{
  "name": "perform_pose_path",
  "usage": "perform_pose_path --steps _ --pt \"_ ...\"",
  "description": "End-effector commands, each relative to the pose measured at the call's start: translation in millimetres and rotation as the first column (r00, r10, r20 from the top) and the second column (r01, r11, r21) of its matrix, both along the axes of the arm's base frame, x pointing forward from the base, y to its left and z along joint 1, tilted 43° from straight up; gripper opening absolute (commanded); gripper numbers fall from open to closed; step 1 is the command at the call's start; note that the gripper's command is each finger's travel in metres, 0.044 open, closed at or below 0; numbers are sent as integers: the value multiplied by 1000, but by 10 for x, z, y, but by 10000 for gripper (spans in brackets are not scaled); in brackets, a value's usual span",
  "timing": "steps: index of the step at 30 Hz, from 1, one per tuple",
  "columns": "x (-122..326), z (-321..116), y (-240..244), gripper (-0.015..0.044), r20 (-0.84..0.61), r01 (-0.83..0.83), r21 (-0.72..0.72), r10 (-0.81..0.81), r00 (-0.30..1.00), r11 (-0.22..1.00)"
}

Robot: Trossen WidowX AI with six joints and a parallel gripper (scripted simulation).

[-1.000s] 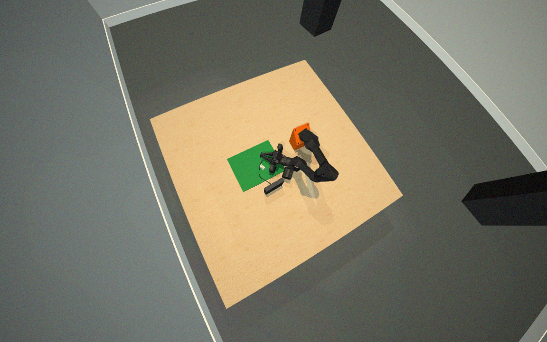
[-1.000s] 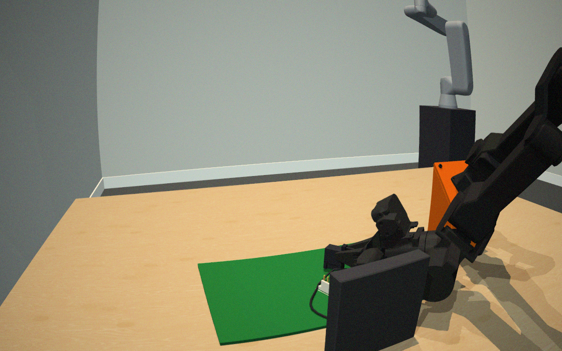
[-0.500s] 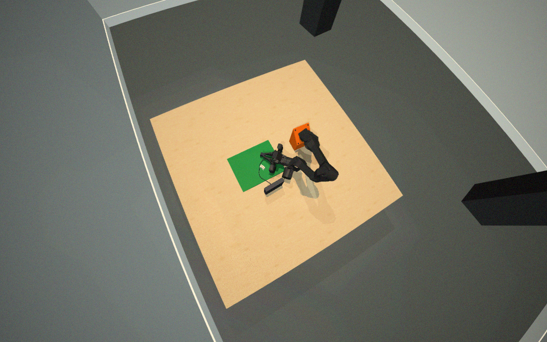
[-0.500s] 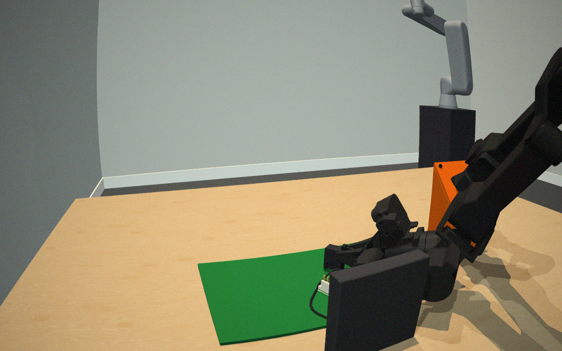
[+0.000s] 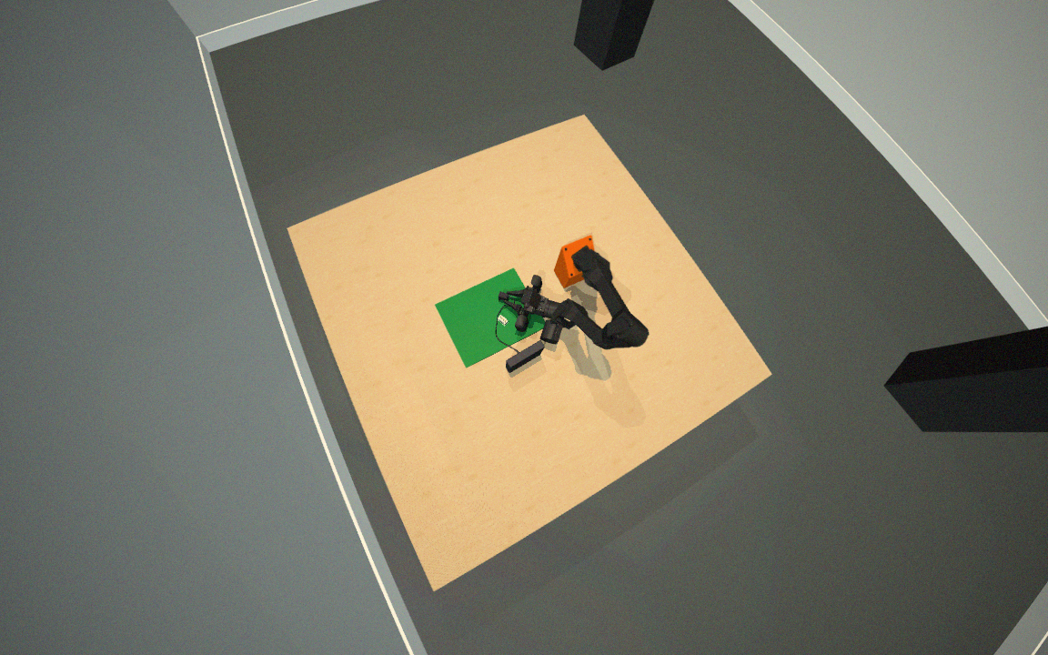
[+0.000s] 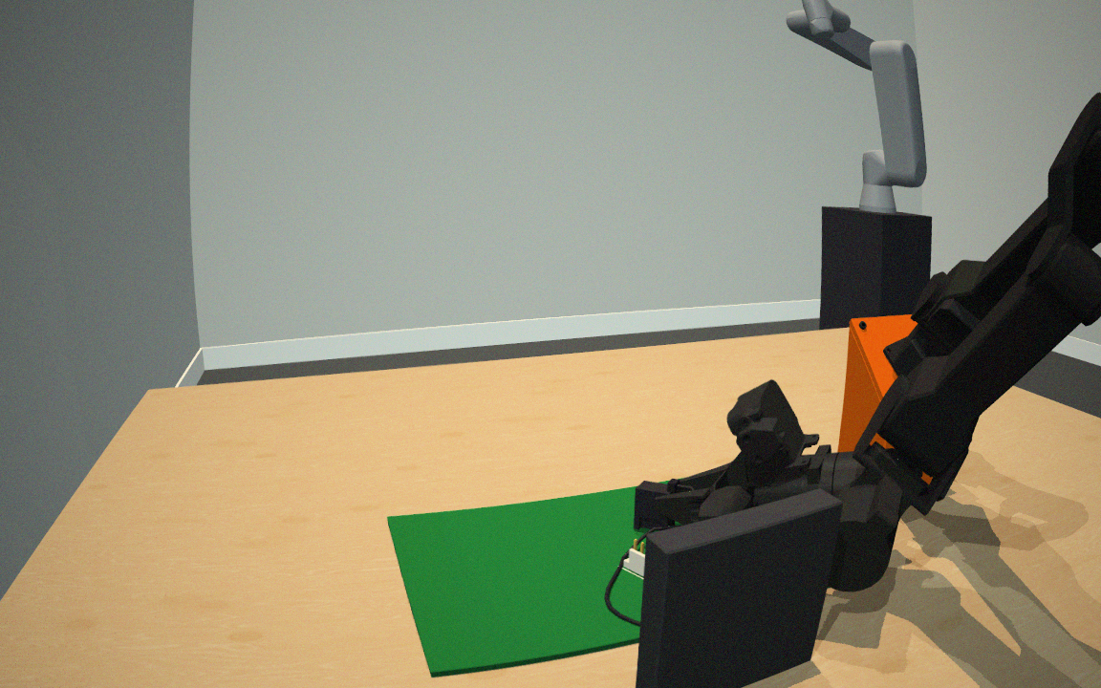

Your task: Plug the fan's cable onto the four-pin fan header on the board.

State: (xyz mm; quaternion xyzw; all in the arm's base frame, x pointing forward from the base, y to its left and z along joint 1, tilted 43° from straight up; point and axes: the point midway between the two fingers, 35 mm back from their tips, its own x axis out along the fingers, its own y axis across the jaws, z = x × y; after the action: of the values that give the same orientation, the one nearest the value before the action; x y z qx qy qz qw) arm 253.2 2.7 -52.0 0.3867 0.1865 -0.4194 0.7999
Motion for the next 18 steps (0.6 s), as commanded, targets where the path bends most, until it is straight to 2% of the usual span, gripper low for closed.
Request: perform_pose_path --steps 1,18 --pt "0 0 0 140 0 0 0 0 1000 1000" --pt "-6 13 9 140 -1 0 1 0 1000 1000"
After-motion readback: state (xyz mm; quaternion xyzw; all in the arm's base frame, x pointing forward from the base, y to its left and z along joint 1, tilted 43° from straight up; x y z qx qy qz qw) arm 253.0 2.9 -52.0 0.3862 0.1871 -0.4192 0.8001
